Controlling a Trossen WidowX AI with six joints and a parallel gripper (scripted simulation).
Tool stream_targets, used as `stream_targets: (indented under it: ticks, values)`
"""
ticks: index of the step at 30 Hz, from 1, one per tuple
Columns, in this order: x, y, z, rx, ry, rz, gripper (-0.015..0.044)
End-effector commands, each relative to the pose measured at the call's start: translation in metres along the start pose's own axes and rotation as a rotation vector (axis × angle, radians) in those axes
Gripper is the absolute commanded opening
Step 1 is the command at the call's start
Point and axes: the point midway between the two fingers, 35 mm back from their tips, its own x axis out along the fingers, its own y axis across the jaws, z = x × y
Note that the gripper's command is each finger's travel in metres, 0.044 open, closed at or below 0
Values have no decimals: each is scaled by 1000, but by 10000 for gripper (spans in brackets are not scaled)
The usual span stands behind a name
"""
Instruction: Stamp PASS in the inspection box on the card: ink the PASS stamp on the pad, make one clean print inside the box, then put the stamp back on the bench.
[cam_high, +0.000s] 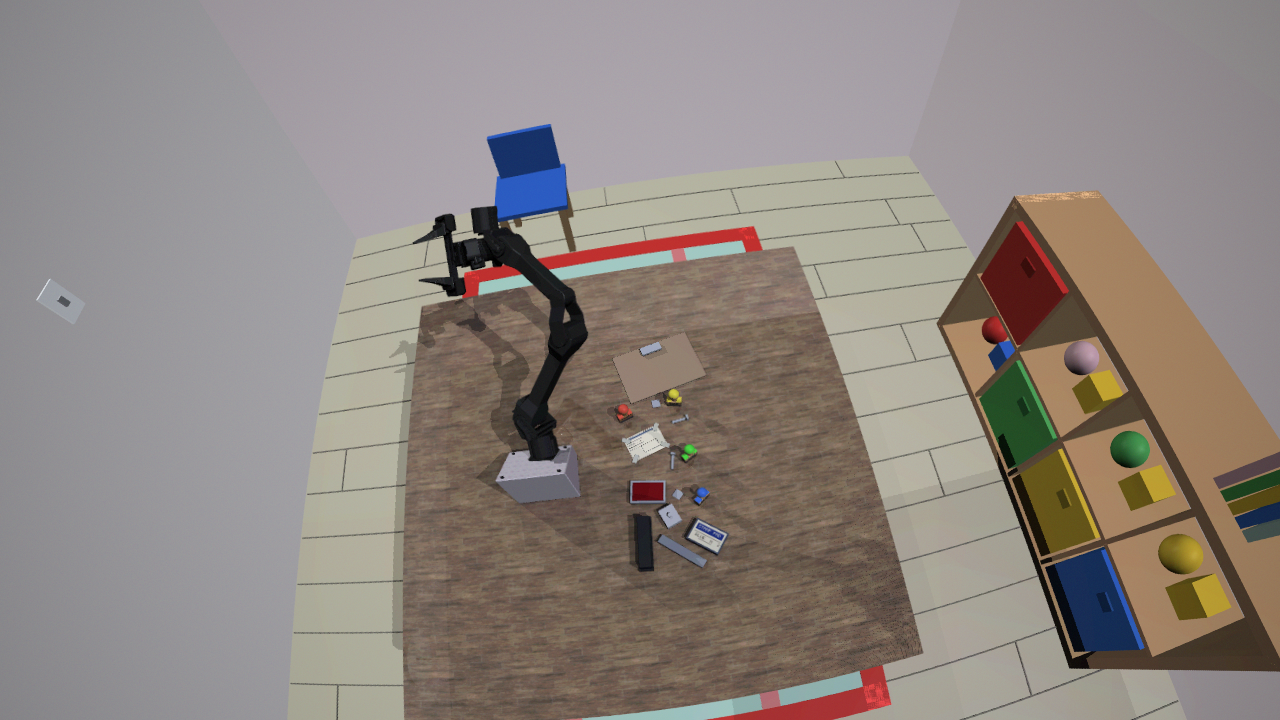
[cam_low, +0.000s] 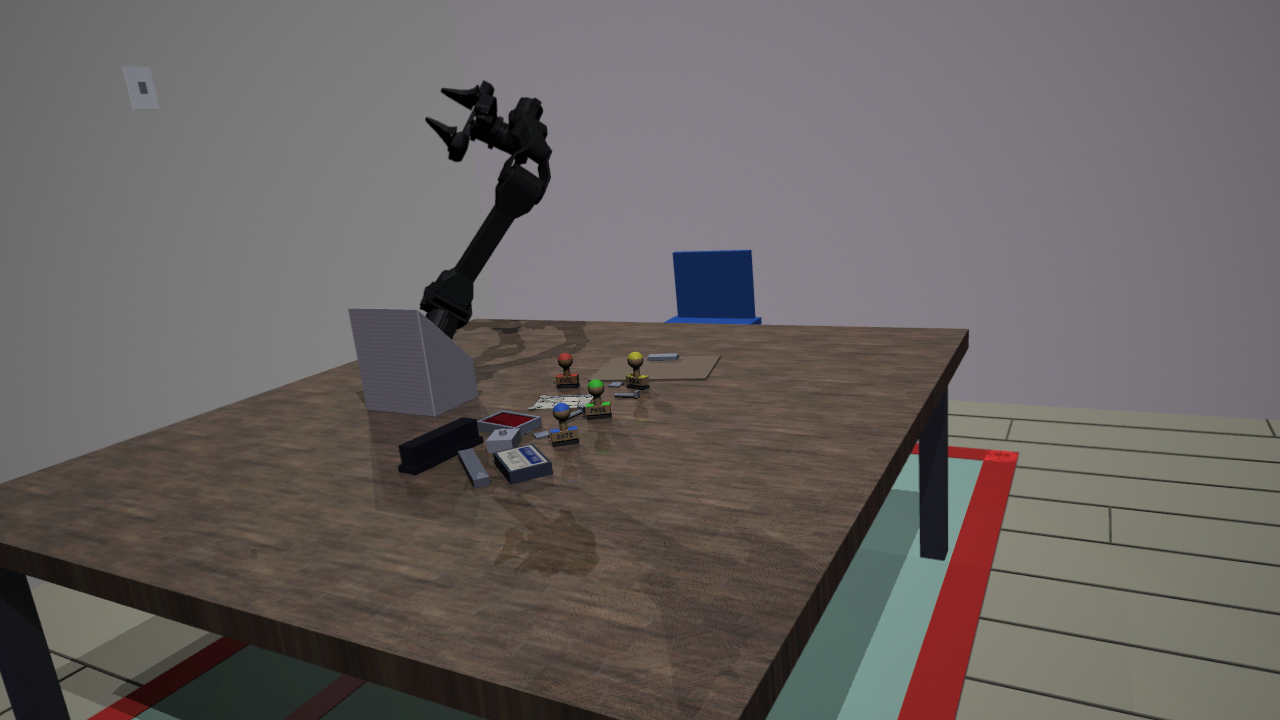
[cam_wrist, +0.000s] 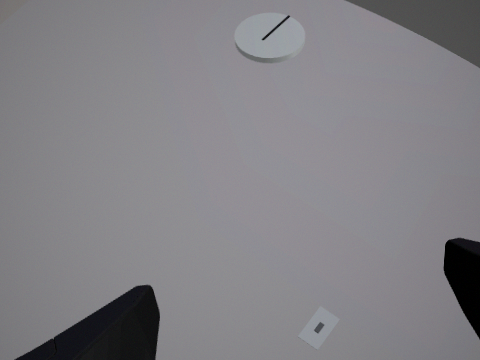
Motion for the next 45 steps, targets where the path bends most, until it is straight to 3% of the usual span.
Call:
stream_targets:
  ticks: [1,7,16,27,36,45]
  values:
    - [0,0,-1,2,4,0,374]
    - [-5,9,-54,120,182,13,219]
    - [-64,35,-166,397,594,-24,219]
    - [-196,81,-240,769,1089,-213,219]
    - [-328,129,-243,1055,1413,-469,219]
    - [-446,181,-189,1299,1666,-822,219]
